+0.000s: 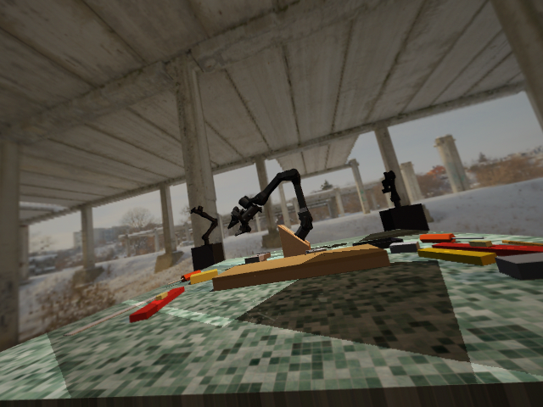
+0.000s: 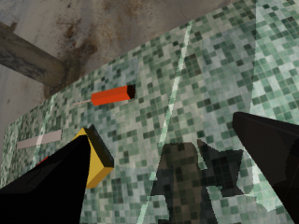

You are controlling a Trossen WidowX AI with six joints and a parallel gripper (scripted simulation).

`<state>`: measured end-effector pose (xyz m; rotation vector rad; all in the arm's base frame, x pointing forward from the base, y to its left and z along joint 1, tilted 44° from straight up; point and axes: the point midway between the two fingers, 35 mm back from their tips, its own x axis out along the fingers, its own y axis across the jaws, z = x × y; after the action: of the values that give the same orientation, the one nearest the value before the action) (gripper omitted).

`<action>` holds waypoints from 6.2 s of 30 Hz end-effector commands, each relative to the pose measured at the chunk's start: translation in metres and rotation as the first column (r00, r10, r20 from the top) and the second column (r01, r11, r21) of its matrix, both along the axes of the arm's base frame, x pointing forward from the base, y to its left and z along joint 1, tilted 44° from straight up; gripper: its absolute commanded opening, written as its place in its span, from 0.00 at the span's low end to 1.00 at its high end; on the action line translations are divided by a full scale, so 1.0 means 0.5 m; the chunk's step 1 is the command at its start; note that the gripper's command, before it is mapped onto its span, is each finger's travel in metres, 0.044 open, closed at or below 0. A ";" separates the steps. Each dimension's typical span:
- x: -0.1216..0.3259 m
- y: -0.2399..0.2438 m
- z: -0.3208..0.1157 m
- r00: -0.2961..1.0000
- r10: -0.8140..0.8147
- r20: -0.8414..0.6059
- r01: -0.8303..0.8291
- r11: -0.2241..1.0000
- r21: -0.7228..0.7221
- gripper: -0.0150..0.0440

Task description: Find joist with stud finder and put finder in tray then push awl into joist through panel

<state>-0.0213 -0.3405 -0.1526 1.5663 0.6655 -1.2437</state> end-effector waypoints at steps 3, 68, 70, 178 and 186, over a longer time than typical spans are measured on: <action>0.192 0.086 0.006 0.809 0.582 0.077 -0.588 0.802 0.108 1.00; 0.411 0.414 0.023 -0.198 0.888 0.415 -0.973 -0.228 0.023 1.00; 0.411 0.414 0.023 -0.198 0.888 0.415 -0.973 -0.228 0.023 0.96; 0.393 0.330 0.030 -0.211 0.962 0.174 -0.960 -0.238 0.150 0.25; 0.394 0.334 0.030 -0.219 0.968 0.127 -0.955 -0.239 0.178 0.25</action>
<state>0.1757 -0.1733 -0.1394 0.5270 1.6929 0.2054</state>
